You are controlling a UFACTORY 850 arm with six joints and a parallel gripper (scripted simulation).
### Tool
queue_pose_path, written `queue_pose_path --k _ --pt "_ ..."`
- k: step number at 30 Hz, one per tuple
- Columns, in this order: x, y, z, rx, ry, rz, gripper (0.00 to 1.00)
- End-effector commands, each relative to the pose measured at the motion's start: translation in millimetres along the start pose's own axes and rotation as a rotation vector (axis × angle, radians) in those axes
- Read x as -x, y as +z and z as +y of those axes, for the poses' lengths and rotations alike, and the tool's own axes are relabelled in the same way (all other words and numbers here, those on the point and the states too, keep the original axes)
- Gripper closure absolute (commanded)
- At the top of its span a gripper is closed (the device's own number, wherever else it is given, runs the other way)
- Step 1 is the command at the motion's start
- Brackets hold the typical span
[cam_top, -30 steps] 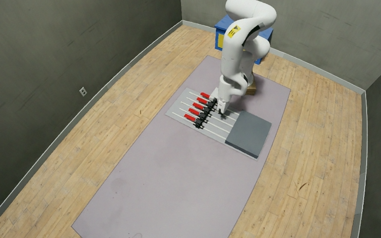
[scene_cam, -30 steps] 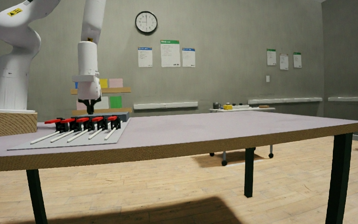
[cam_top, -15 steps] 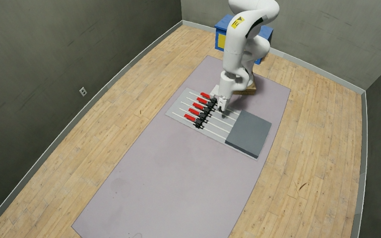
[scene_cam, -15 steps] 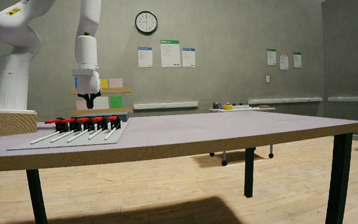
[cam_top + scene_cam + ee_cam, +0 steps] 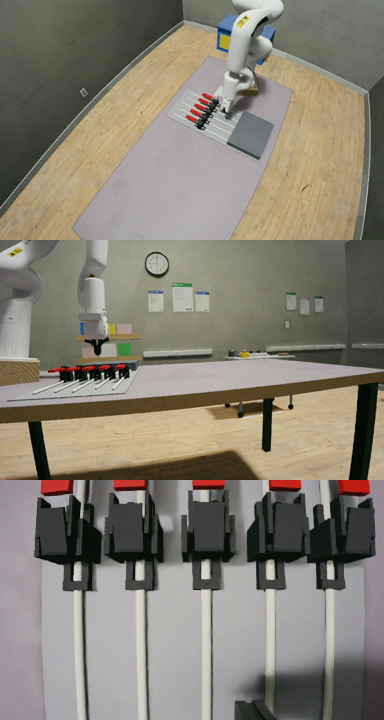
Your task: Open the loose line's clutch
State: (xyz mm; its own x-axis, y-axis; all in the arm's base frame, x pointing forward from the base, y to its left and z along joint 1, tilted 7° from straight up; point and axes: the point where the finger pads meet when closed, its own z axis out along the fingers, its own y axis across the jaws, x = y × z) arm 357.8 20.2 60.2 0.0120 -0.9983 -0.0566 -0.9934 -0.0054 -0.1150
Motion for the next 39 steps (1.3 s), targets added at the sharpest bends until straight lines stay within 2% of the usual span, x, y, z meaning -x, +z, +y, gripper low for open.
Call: queue_pose_path --k 1,14,39 --pt "10.0 -4.8 -1.0 0.018 0.002 -0.020 1.00" --pt "47.7 -24.3 -2.5 0.018 0.001 -0.010 1.00" --pt "55.9 -29.2 -4.0 0.010 0.001 -0.003 1.00"
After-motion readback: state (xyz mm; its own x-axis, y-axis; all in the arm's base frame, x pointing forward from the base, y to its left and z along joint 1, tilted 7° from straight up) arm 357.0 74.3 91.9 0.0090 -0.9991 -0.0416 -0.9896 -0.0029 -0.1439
